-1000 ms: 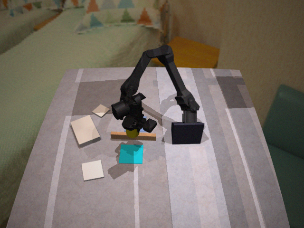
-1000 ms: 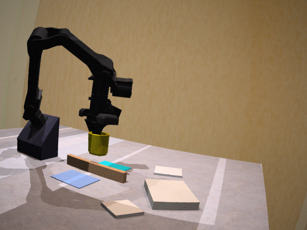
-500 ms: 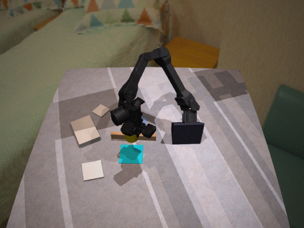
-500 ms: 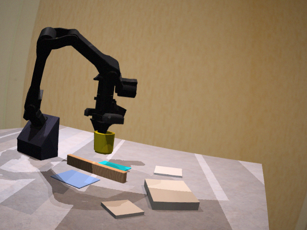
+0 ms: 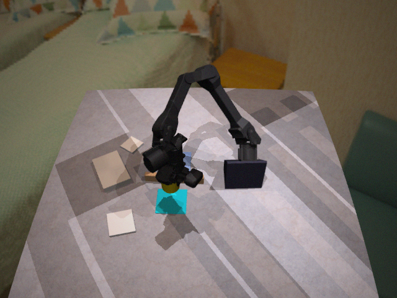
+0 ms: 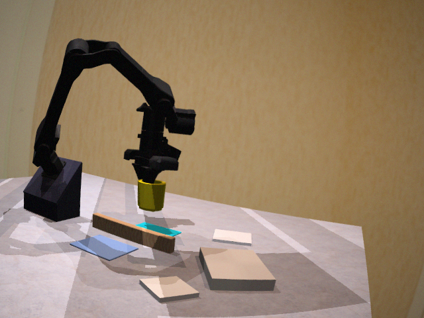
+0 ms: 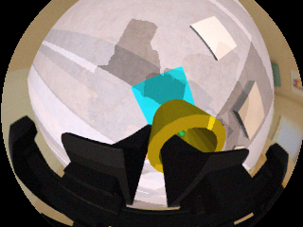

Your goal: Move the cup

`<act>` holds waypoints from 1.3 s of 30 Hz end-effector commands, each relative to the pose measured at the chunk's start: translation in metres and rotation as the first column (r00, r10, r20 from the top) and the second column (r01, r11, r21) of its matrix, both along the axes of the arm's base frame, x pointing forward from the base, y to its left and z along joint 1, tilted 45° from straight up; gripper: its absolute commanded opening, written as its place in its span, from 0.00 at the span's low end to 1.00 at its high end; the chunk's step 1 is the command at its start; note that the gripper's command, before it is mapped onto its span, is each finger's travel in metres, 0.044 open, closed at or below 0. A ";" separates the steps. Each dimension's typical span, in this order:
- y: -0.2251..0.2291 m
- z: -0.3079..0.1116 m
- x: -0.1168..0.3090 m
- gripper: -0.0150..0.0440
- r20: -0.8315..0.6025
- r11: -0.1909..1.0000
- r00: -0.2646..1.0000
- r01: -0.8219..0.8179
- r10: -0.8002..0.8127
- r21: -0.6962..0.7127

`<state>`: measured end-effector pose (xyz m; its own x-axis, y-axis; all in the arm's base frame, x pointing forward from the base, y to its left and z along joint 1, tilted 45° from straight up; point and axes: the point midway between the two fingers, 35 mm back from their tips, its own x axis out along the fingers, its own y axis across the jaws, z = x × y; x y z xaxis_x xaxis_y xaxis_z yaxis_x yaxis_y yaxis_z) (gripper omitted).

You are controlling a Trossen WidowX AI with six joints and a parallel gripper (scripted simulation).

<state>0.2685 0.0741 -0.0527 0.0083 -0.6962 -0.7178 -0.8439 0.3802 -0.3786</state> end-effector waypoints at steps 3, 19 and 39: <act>0.011 -0.009 0.001 0.25 0.001 1.000 1.000 0.006 -0.006 0.005; -0.003 -0.026 0.002 0.25 0.001 1.000 1.000 0.006 -0.006 0.004; -0.026 -0.052 0.002 0.25 0.002 1.000 1.000 0.006 -0.006 0.003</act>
<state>0.2719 0.0537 -0.0995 0.0058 -0.6883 -0.7254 -0.8360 0.3947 -0.3811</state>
